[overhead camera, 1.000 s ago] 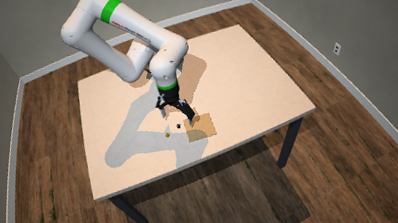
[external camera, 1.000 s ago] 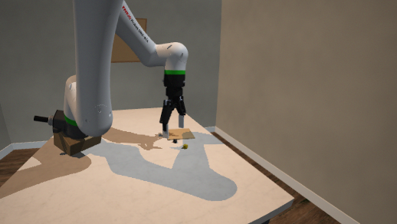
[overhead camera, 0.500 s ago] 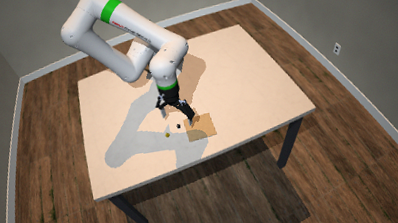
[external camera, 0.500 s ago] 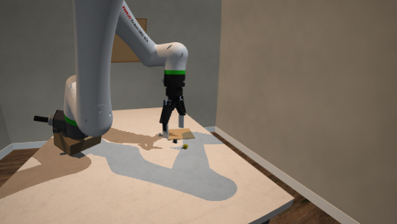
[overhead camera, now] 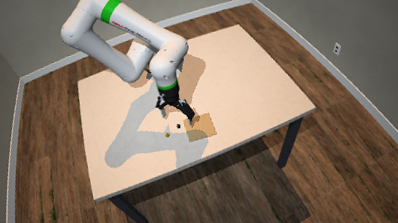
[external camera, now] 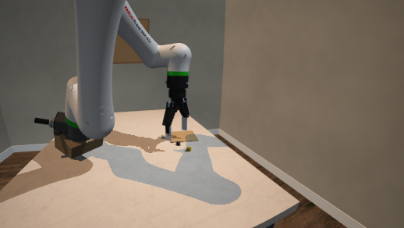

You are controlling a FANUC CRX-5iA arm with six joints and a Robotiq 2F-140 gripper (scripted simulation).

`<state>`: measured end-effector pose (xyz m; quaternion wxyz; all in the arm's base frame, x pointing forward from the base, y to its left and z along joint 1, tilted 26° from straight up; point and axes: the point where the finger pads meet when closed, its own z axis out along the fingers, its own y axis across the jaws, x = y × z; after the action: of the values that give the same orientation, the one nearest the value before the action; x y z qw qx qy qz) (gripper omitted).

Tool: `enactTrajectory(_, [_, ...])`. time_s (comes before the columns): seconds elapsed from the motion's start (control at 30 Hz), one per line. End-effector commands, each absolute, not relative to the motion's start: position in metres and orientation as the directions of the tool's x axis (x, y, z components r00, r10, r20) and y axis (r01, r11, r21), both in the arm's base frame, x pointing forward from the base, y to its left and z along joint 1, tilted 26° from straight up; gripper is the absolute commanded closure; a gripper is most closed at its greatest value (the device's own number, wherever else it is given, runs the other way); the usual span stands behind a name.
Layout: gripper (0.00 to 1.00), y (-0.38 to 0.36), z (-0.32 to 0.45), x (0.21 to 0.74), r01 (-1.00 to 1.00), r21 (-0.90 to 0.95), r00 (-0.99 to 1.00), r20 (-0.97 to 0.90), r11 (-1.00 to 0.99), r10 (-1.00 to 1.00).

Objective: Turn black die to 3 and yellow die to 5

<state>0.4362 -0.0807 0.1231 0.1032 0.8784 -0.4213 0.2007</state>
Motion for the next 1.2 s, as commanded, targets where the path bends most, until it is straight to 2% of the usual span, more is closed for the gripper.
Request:
enactTrajectory(0.0, [0.0,-0.081,0.123,0.436,-0.782,0.012,0.564,0.44,-0.624,-0.699])
enactTrajectory(0.33, [0.0,-0.066,0.116,0.43,-0.782,0.012,0.564,0.44,-0.624,-0.699])
enactTrajectory(0.77, [0.0,0.009,0.077,0.399,-0.782,0.012,0.564,0.44,-0.624,-0.699])
enactTrajectory(1.17, [0.0,0.012,0.076,0.397,-0.782,0.012,0.564,0.44,-0.624,-0.699])
